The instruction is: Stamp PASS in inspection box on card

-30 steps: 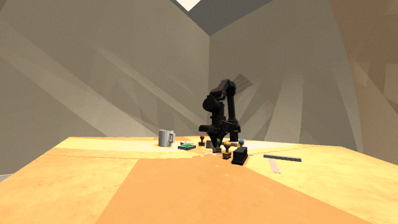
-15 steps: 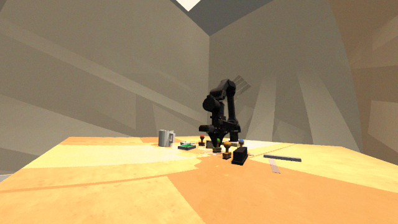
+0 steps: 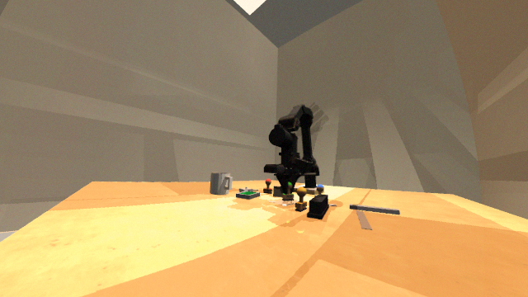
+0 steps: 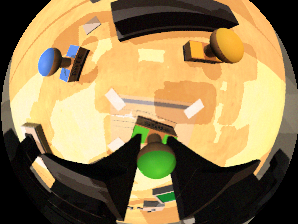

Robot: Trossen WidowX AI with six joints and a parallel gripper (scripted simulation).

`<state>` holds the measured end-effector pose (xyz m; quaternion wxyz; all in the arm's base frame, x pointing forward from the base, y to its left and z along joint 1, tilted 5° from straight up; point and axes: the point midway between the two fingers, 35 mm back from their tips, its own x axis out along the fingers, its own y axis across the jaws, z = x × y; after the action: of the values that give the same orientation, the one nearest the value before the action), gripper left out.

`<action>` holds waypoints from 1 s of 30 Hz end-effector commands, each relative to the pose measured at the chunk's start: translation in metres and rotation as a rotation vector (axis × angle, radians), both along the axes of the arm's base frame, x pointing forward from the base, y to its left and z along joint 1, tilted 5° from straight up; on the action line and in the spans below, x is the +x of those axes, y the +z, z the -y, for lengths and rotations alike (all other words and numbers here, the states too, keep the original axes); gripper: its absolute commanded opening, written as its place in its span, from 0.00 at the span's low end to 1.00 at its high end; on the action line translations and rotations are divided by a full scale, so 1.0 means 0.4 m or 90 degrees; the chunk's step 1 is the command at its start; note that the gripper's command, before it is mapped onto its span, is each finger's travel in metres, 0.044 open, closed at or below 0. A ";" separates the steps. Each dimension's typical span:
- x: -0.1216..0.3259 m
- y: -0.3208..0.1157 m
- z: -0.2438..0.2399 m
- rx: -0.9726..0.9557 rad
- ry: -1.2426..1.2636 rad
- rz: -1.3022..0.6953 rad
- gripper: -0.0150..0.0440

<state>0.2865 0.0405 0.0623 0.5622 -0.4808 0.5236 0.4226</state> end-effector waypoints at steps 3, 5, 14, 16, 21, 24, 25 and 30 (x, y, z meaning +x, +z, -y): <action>0.002 0.019 0.000 -0.001 0.002 0.004 0.25; 0.002 0.027 -0.001 -0.001 0.002 0.004 0.25; 0.000 0.063 -0.002 -0.001 0.002 0.004 0.25; -0.001 0.071 -0.002 -0.001 0.002 0.004 0.25; -0.002 0.091 -0.003 -0.001 0.002 0.004 0.25; -0.004 0.103 -0.003 -0.001 0.002 0.004 0.25; -0.005 0.107 -0.003 -0.001 0.002 0.004 0.25; -0.008 0.127 -0.004 -0.001 0.002 0.004 0.25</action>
<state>0.2828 0.0421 0.1039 0.5575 -0.4811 0.5250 0.4268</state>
